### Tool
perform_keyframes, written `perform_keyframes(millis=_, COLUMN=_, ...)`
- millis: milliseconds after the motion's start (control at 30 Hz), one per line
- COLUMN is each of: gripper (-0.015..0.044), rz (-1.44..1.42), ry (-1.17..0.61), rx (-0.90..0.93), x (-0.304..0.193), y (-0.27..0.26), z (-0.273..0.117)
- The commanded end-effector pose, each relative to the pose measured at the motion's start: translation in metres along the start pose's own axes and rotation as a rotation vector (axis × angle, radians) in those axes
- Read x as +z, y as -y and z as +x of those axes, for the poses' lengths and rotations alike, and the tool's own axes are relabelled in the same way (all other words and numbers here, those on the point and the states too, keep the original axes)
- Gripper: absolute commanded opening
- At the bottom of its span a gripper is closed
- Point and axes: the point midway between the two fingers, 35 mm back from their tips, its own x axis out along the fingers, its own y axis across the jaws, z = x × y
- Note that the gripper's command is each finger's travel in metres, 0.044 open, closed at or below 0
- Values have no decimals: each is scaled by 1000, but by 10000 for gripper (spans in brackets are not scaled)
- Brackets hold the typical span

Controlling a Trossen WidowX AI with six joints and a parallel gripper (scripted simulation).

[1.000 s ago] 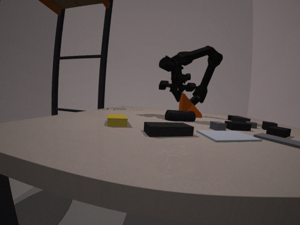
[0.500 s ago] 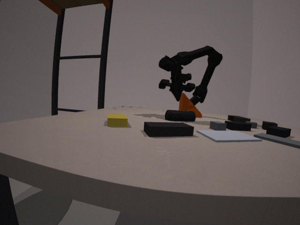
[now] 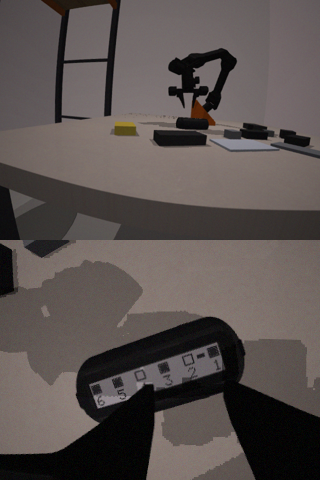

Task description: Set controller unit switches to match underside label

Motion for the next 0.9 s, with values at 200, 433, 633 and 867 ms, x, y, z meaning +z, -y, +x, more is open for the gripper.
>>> perform_keyframes(millis=200, gripper=440, rz=873, ry=-165, rx=-153, x=15, y=18, z=11)
perform_keyframes(millis=433, gripper=440, rz=1237, ry=-194, rx=-266, x=20, y=23, z=16)
perform_keyframes(millis=633, gripper=440, rz=1237, ry=-194, rx=-266, x=20, y=23, z=16)
perform_keyframes(millis=867, gripper=440, rz=1237, ry=-194, rx=-266, x=20, y=23, z=16)
